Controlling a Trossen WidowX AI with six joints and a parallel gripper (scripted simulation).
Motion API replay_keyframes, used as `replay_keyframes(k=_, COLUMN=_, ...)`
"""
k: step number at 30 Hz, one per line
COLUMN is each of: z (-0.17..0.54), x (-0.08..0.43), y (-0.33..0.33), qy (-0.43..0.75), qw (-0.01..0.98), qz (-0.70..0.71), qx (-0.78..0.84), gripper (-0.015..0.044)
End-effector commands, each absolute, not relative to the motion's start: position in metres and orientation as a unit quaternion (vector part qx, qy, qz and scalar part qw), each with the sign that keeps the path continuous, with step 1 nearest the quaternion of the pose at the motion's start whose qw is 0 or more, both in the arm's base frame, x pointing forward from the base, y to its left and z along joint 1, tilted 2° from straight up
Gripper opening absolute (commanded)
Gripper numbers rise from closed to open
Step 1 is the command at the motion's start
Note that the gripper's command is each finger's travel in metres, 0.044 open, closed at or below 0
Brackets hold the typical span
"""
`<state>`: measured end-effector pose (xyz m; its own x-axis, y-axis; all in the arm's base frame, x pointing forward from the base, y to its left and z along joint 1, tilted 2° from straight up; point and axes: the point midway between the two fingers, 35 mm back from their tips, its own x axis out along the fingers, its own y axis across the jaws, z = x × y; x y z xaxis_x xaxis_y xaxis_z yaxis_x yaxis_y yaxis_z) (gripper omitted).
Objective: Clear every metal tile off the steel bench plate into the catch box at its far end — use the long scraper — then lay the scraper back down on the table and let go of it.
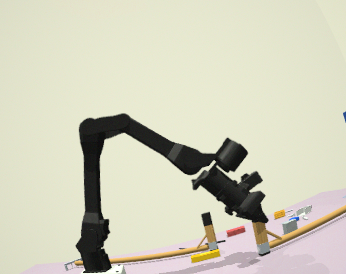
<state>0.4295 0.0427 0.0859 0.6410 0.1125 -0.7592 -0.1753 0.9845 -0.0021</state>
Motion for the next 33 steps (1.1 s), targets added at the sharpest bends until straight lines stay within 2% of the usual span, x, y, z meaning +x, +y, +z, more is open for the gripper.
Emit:
replay_keyframes(k=1, z=0.091, x=0.438, y=0.043, qy=0.410, qw=0.908, qz=0.077, qx=-0.037, gripper=0.0000)
replay_keyframes(k=33, z=0.098, x=0.487, y=0.054, qy=0.408, qw=0.909, qz=0.077, qx=-0.037, gripper=0.0000)
